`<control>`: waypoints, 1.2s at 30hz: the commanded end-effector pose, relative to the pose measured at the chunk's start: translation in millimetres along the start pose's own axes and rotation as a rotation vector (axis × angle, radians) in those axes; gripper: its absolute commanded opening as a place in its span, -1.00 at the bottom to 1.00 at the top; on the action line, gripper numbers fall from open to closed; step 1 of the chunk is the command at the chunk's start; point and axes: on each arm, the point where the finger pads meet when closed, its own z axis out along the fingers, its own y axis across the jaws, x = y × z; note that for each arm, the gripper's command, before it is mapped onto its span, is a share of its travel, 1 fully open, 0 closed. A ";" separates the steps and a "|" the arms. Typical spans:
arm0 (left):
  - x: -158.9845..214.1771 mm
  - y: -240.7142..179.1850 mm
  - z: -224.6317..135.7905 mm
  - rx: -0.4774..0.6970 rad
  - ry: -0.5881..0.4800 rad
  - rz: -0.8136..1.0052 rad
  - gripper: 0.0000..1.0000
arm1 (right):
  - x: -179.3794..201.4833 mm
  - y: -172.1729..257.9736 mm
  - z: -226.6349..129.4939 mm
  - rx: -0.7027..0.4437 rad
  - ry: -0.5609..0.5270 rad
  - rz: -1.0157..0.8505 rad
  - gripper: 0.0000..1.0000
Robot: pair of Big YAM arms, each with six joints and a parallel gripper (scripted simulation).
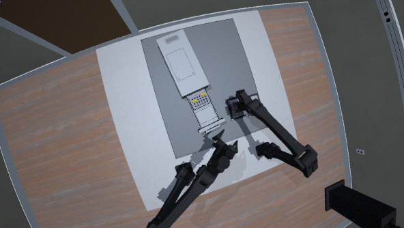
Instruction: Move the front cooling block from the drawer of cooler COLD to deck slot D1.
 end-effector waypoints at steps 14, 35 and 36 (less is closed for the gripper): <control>-21.5 -0.5 -5.5 0.002 -0.047 -0.014 1.00 | -33.7 2.5 -65.2 -0.037 -0.123 -0.004 1.00; -21.5 -0.5 -5.5 0.002 -0.047 -0.014 1.00 | 7.5 6.8 -87.1 0.002 -0.528 -0.014 1.00; -21.5 -0.5 -5.5 0.002 -0.047 -0.014 1.00 | 7.5 6.8 -87.1 0.002 -0.528 -0.014 1.00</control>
